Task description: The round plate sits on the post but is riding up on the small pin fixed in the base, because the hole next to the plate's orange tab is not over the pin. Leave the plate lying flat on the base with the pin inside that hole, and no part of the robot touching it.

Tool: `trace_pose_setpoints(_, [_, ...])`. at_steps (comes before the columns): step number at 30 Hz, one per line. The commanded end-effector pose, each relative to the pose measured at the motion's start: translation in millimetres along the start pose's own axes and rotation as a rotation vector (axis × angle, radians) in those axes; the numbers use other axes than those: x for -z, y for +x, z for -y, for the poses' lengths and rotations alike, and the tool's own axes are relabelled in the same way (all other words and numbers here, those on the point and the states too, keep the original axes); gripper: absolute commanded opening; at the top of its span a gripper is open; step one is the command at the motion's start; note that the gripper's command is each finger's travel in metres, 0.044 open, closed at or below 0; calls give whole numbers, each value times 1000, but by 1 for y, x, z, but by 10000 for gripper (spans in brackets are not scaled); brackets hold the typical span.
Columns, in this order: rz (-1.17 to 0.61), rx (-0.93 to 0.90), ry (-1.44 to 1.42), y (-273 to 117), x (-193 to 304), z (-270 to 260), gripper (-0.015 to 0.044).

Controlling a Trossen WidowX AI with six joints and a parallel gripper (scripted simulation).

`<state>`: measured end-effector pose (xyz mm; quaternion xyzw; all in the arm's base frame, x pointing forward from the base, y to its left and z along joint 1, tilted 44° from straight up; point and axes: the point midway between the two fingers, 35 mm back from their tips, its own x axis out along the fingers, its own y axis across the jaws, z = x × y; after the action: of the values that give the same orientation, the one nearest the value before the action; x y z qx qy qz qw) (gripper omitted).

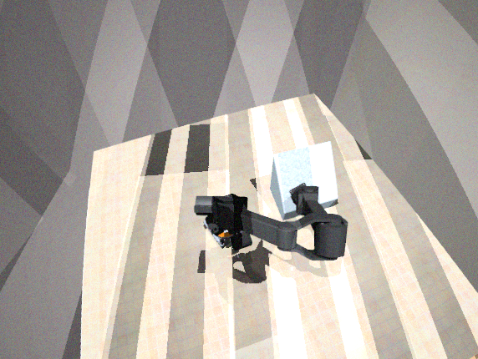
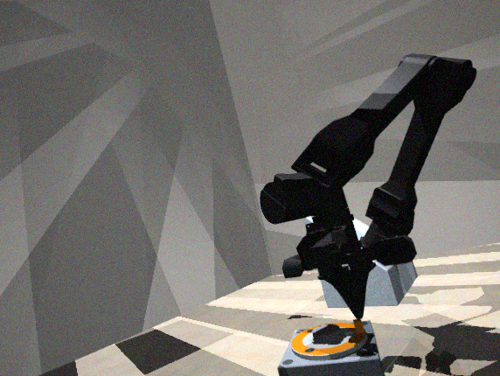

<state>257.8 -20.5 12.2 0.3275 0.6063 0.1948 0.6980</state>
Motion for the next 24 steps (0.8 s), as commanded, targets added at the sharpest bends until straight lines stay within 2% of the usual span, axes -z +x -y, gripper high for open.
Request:
trace_pose_setpoints(1, [7,-1,-3,-10,-3,0,0])
trace_pose_setpoints(9, [6,-1,-3,-48,0,-1,0])
trace_pose_setpoints(24, [10,-5,1,-40,-1,0,0])
